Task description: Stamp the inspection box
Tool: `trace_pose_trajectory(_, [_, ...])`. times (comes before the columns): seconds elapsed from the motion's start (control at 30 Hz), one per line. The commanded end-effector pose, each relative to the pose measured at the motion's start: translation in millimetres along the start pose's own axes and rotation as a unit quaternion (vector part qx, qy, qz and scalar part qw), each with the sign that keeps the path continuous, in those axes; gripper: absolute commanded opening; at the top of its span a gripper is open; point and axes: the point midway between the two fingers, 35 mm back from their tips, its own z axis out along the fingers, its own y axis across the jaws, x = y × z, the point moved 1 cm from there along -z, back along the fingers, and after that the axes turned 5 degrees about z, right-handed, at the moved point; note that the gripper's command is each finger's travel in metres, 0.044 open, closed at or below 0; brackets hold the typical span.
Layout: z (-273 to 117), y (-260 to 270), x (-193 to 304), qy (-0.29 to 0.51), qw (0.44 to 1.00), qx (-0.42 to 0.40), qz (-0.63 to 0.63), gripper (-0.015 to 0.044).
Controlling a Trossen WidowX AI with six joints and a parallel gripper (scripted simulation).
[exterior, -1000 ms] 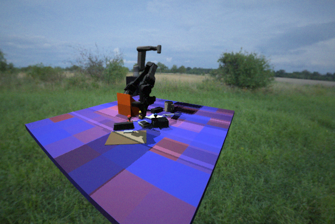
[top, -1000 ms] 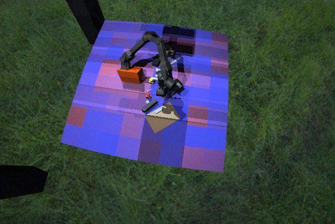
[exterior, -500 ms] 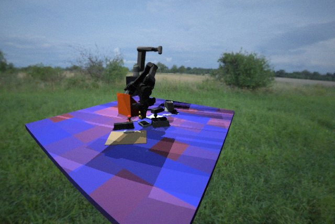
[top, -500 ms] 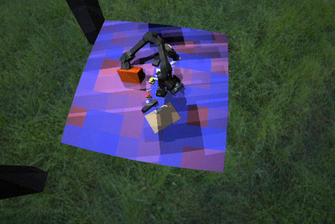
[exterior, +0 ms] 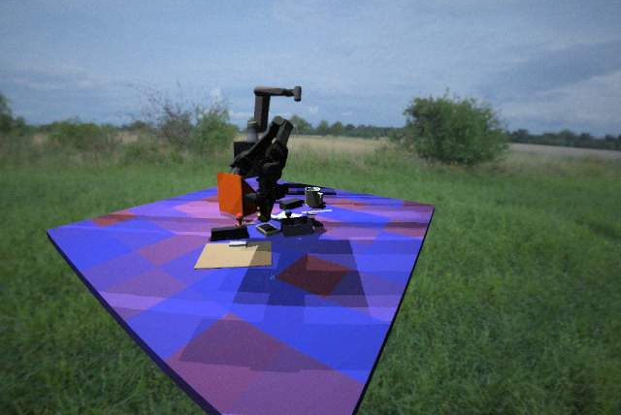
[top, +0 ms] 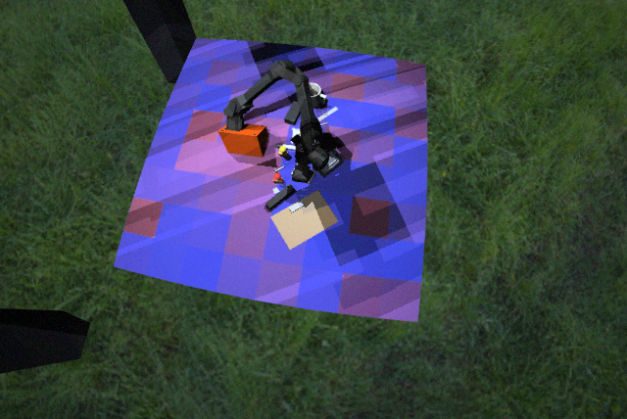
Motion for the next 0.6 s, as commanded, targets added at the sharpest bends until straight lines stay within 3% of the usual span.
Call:
trace_pose_trajectory(0.0, [4, 0, 0, 0.0, 1.0, -0.003, 0.004, 0.0])
trace_pose_trajectory(0.57, [15, 1, 1, 0.0, 1.0, -0.003, 0.003, 0.0])
